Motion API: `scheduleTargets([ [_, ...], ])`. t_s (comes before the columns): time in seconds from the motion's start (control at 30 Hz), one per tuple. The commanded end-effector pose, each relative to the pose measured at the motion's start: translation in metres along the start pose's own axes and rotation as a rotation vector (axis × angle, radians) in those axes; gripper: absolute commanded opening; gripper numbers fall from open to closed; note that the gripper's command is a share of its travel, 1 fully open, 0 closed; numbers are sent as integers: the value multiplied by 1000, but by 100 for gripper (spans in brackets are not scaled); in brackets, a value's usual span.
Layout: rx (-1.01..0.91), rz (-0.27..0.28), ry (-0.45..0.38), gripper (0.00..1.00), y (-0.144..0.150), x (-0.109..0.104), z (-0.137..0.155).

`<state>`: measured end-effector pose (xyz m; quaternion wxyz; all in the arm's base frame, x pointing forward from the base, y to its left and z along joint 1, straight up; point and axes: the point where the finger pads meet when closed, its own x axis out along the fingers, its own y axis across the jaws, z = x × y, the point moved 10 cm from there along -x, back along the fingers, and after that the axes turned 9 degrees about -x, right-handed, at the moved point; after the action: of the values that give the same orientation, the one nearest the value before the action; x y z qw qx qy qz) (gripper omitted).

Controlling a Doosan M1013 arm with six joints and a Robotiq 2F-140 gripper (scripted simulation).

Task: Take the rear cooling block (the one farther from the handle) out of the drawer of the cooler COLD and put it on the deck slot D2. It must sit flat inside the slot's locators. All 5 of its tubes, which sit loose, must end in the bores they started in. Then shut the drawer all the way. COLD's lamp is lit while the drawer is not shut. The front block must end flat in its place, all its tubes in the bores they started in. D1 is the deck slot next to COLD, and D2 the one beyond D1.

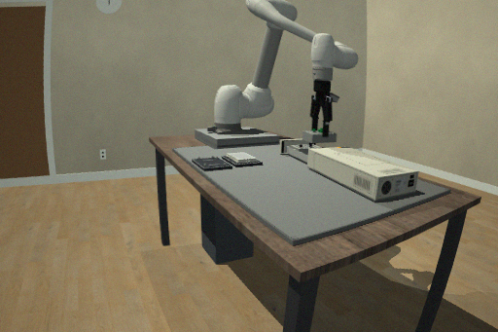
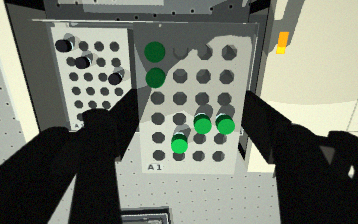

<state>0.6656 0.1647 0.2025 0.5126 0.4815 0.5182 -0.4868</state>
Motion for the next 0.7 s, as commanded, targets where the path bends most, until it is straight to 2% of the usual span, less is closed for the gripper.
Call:
scheduleTargets([
  [0.0,6,10,2,10,3,-13,-1],
  [0.43,6,10,2,10,3,-28,-1],
  [0.67,6,12,3,10,4,-27,-1],
])
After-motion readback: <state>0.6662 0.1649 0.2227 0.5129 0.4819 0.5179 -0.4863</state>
